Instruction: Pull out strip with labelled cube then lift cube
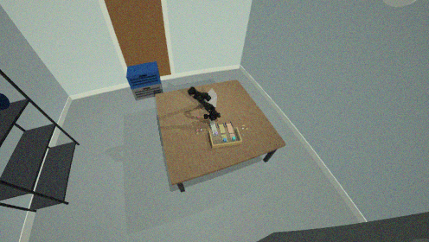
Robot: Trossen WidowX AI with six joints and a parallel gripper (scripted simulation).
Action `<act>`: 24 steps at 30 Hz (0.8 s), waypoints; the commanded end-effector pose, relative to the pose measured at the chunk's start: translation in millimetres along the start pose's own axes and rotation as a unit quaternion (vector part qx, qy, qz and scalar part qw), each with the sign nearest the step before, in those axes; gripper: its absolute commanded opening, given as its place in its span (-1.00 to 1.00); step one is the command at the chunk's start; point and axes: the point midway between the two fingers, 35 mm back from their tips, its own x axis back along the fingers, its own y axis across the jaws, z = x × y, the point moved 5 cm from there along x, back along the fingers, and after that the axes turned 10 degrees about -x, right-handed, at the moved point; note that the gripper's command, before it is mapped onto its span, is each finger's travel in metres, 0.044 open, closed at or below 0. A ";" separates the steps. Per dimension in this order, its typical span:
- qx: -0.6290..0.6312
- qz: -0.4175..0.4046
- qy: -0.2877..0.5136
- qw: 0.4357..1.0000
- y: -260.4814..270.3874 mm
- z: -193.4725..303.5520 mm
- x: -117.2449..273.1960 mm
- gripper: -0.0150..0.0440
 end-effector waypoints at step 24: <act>0.006 0.004 0.013 1.000 -6.5 45.4 -3.7 -0.49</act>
